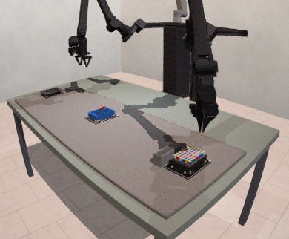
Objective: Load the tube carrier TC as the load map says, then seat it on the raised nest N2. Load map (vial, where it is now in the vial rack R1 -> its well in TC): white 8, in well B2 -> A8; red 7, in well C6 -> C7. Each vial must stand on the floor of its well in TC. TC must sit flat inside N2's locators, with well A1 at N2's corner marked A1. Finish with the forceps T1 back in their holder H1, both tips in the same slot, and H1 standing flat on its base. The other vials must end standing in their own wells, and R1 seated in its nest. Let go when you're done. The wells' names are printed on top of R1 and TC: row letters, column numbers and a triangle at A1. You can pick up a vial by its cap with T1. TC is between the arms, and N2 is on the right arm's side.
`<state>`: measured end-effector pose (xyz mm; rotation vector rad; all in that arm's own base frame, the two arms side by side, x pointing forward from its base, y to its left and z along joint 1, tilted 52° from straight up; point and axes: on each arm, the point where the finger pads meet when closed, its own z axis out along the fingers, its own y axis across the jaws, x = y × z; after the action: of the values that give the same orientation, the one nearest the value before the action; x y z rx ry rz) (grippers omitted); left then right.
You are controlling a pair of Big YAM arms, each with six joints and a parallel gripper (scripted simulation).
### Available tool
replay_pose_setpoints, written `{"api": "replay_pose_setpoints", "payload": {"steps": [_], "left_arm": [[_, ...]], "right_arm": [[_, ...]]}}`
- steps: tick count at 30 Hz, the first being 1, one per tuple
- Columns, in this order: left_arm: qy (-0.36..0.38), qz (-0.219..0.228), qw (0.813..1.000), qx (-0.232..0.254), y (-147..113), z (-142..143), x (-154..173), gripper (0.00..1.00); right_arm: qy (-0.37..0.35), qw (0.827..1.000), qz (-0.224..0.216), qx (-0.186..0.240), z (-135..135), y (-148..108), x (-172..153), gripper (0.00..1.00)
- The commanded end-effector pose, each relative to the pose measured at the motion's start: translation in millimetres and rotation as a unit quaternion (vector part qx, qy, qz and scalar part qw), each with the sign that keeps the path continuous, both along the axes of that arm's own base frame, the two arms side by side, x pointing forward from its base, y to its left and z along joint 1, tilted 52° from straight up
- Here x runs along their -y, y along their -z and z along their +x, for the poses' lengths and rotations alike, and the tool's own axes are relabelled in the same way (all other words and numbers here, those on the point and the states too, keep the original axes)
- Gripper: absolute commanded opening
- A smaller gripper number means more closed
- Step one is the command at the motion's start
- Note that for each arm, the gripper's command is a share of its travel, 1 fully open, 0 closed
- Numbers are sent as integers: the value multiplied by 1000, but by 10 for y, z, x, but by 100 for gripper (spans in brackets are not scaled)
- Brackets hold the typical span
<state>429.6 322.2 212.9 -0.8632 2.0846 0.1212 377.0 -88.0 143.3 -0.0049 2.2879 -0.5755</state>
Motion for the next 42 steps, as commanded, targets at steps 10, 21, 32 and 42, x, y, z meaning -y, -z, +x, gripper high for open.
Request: {"api": "replay_pose_setpoints", "payload": {"steps": [10,21,32,42], "left_arm": [[2,2,1000,6,-19,143,-33,11],[1,-4,1000,-2,40,133,-24,11],[1,3,1000,7,8,175,-61,11],[1,-3,1000,0,63,165,-45,11]], "right_arm": [[-6,1000,-5,0,21,-45,-6,100],[-6,1000,-5,0,21,-45,-6,100],[-6,1000,-5,0,21,-45,-6,100],[-6,1000,-5,0,21,-45,-6,100]]}}
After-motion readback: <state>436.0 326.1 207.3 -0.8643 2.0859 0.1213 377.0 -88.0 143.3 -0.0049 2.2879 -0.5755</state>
